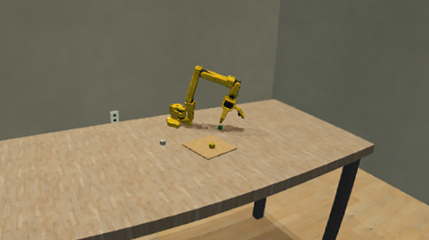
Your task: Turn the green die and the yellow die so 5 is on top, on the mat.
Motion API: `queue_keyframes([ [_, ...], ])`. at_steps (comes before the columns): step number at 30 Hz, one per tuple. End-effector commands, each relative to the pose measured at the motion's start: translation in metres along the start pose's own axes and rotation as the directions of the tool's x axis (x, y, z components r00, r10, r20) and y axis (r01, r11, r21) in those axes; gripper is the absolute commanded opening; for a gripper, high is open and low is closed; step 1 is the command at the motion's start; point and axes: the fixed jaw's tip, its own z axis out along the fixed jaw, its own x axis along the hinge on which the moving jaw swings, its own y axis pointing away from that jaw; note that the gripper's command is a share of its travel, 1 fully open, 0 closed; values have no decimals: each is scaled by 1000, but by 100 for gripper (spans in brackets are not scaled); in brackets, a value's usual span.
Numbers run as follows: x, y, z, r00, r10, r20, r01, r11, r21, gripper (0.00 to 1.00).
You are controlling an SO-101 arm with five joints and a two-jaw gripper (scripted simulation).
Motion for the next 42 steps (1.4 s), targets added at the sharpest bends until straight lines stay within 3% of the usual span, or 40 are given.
queue_keyframes([
  [1, -2, 2, -5, 1000, -4, 25, 4, 1000, 1, 25],
  [42, -12, 3, 23, 1000, -5, -22, 5, 1000, 4, 25],
])
